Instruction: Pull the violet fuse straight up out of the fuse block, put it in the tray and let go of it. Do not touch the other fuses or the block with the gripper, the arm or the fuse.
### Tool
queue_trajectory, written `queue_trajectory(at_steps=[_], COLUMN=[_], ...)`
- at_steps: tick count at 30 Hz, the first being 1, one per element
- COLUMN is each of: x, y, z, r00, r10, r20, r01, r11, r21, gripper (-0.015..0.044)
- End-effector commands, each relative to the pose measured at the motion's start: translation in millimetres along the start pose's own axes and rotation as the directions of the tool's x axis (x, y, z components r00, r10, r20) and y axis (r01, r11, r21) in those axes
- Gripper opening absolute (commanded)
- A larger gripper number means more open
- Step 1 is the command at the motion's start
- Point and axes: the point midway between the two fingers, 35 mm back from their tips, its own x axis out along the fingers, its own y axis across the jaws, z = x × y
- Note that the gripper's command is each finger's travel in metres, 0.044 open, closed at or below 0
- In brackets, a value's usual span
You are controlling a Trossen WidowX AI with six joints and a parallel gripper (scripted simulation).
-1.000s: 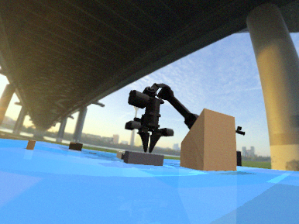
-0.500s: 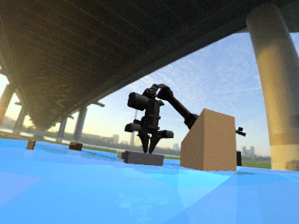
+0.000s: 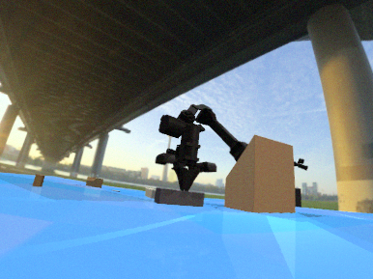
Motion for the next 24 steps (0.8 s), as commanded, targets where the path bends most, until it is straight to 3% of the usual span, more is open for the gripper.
queue_trajectory(at_steps=[1,24], x=[-1.8,-12.9], y=[0.2,0.7], z=[0.1,-0.2], r00=[1.000,1.000], r10=[0.000,0.000], r20=[0.000,0.001], r01=[0.000,0.000], r11=[1.000,1.000], r21=[0.001,0.000], gripper=[0.0000,0.0000])
